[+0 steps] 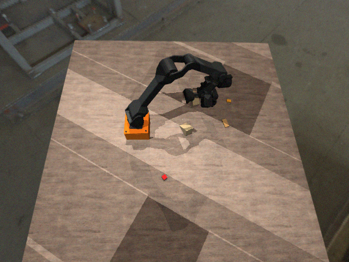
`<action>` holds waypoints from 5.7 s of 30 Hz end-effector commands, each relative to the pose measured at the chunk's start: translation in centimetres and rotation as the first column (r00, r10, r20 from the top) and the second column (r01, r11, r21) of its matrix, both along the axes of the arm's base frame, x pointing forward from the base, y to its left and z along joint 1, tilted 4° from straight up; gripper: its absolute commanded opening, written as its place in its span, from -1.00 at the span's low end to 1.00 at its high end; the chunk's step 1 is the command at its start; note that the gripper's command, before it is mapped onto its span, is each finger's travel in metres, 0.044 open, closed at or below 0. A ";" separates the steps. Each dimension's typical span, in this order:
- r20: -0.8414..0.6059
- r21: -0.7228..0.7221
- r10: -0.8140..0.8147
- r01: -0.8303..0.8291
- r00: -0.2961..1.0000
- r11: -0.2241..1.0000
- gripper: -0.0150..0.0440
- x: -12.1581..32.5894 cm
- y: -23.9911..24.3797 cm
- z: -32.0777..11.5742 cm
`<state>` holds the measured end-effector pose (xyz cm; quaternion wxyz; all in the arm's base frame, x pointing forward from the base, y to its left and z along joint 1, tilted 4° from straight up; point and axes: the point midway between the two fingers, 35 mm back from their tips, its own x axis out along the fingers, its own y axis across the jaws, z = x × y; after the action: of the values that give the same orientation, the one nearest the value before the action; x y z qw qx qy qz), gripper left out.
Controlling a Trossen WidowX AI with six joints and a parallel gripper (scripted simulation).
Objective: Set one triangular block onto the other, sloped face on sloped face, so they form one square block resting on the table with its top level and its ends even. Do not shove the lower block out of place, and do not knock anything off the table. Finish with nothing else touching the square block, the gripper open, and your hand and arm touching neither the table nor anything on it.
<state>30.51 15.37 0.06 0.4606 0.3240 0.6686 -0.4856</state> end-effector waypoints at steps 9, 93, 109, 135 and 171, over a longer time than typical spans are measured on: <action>0.004 0.681 -0.136 0.097 0.991 0.726 1.00 2.6 -1.6 1.0; 0.106 0.443 -0.027 -0.023 0.994 0.896 -0.49 -0.5 6.0 3.2; 0.319 0.038 0.151 -0.172 0.936 0.984 -0.49 -0.4 7.1 4.9; 0.317 0.030 0.153 -0.171 0.936 0.985 -0.49 -3.1 -2.1 8.9; 0.312 0.021 0.156 -0.171 0.937 0.985 -0.49 -6.0 -10.9 3.0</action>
<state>24.45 4.79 3.71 0.5876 0.3521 0.6256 -0.3735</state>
